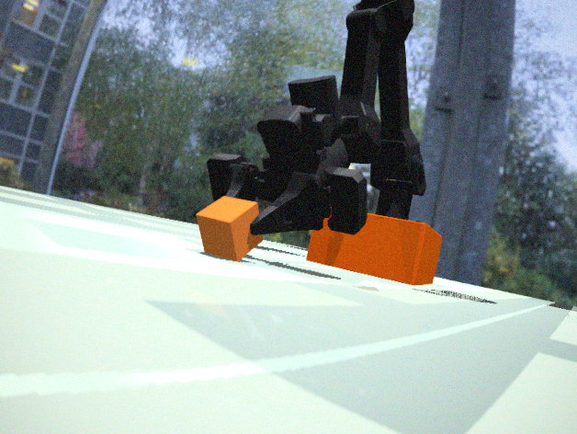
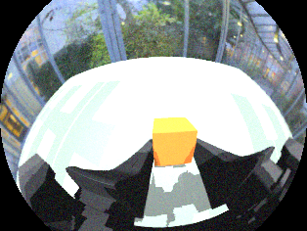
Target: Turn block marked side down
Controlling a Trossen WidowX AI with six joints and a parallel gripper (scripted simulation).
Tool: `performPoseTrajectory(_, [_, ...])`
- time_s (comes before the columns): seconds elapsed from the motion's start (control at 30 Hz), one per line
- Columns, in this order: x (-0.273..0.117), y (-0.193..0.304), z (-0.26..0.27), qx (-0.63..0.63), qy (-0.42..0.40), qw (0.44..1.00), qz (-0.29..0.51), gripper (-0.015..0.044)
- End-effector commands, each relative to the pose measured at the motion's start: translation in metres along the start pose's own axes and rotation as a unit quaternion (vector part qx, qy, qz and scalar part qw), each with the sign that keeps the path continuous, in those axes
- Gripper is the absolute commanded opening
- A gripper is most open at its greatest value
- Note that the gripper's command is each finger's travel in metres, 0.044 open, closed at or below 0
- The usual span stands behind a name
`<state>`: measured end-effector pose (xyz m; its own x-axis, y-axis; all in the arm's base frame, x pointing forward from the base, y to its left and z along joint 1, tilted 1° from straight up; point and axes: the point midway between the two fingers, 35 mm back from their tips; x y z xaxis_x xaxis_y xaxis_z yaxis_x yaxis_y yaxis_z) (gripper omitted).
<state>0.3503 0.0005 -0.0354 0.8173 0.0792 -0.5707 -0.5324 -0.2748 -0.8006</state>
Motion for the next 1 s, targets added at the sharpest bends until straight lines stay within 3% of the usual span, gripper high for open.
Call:
performPoseTrajectory(0.0, [-0.0067, 0.0079, 0.0032, 0.004, 0.002, 1.0, -0.017, 0.0])
performPoseTrajectory(0.77, [-0.0146, 0.0049, 0.0033, 0.003, 0.009, 0.999, -0.05, 0.0])
performPoseTrajectory(0.97, [-0.0146, 0.0049, 0.0033, 0.003, 0.009, 0.999, -0.05, 0.0157])
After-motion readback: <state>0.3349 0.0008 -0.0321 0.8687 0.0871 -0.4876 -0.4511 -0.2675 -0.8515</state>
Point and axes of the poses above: the point midway between the two fingers, 35 mm back from their tips, its own x axis out along the fingers, its own z axis across the jaws, y = z × x, and after that the axes turned 12 degrees about -x, right-handed
